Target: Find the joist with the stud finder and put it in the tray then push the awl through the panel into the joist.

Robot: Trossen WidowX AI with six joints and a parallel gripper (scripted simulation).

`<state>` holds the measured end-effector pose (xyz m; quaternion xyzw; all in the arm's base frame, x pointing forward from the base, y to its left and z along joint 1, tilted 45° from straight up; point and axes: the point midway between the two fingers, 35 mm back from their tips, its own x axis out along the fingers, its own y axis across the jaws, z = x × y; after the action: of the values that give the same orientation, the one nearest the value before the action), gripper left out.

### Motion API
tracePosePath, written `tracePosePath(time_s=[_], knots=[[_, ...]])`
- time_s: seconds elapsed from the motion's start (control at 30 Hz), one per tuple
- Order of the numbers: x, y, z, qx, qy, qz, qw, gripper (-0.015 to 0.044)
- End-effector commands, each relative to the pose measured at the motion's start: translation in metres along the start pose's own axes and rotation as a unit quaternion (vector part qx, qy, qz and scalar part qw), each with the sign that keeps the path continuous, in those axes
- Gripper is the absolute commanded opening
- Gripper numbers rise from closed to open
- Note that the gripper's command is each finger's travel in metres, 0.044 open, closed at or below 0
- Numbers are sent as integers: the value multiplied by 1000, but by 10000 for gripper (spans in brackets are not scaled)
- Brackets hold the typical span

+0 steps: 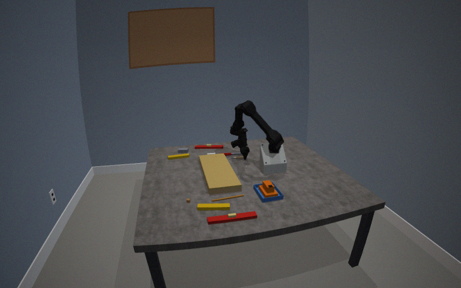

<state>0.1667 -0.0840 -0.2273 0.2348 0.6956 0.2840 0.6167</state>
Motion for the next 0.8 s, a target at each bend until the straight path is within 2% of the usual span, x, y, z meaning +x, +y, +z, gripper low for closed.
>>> tracePosePath(time_s=[0.0,0.5,0.77], knots=[[4,1,0,2,-1,2,1000,440],[4,1,0,2,-1,2,1000,46],[-4,0,0,2,-1,2,1000,0]])
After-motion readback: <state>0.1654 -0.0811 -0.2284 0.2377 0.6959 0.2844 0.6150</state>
